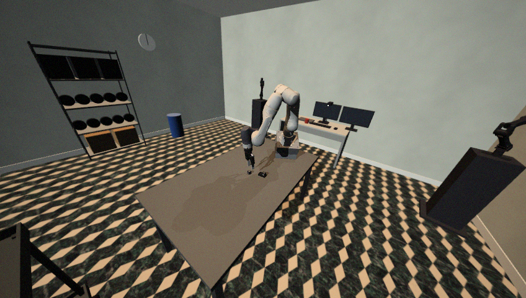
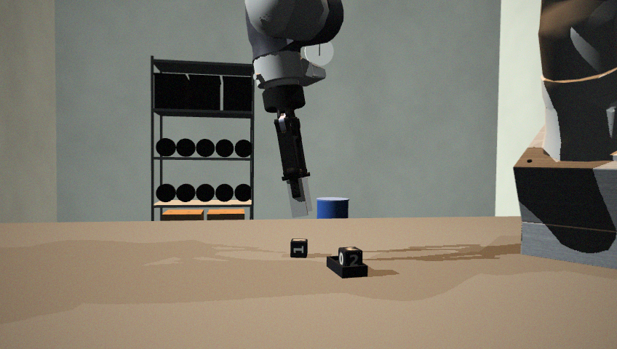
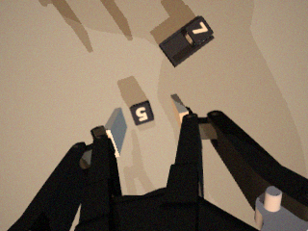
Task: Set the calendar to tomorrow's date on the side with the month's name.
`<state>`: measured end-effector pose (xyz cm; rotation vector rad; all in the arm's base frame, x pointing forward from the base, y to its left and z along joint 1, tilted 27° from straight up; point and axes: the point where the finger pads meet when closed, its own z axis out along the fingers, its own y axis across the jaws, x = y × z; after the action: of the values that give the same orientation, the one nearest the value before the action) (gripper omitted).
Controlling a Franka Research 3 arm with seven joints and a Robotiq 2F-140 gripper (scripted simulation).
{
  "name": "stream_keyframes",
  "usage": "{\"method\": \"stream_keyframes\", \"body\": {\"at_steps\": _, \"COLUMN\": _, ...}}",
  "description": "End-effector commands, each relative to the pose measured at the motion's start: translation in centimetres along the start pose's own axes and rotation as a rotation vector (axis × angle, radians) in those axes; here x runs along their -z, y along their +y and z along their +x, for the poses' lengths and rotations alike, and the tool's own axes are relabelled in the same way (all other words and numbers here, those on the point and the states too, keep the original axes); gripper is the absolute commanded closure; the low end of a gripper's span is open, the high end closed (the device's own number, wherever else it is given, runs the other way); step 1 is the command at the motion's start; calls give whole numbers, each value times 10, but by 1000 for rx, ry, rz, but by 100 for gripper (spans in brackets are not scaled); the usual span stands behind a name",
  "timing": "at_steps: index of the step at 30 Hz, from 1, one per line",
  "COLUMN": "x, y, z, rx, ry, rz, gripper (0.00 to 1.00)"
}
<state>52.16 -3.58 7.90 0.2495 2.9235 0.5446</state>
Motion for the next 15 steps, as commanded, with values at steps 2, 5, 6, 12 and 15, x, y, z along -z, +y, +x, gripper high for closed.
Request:
{"method": "stream_keyframes", "body": {"at_steps": 2, "x": 4, "y": -10, "z": -11, "rx": 85, "ry": -161, "rz": 3, "gripper": 60}}
{"method": "stream_keyframes", "body": {"at_steps": 5, "x": 4, "y": -13, "z": -9, "rx": 83, "ry": -174, "rz": 11, "gripper": 60}}
{"method": "stream_keyframes", "body": {"at_steps": 6, "x": 4, "y": -15, "z": -7, "rx": 82, "ry": -178, "rz": 14, "gripper": 60}}
{"method": "stream_keyframes", "body": {"at_steps": 12, "x": 4, "y": -15, "z": -5, "rx": 82, "ry": -178, "rz": 14, "gripper": 0}}
{"method": "stream_keyframes", "body": {"at_steps": 15, "x": 4, "y": -15, "z": -5, "rx": 82, "ry": -178, "rz": 14, "gripper": 0}}
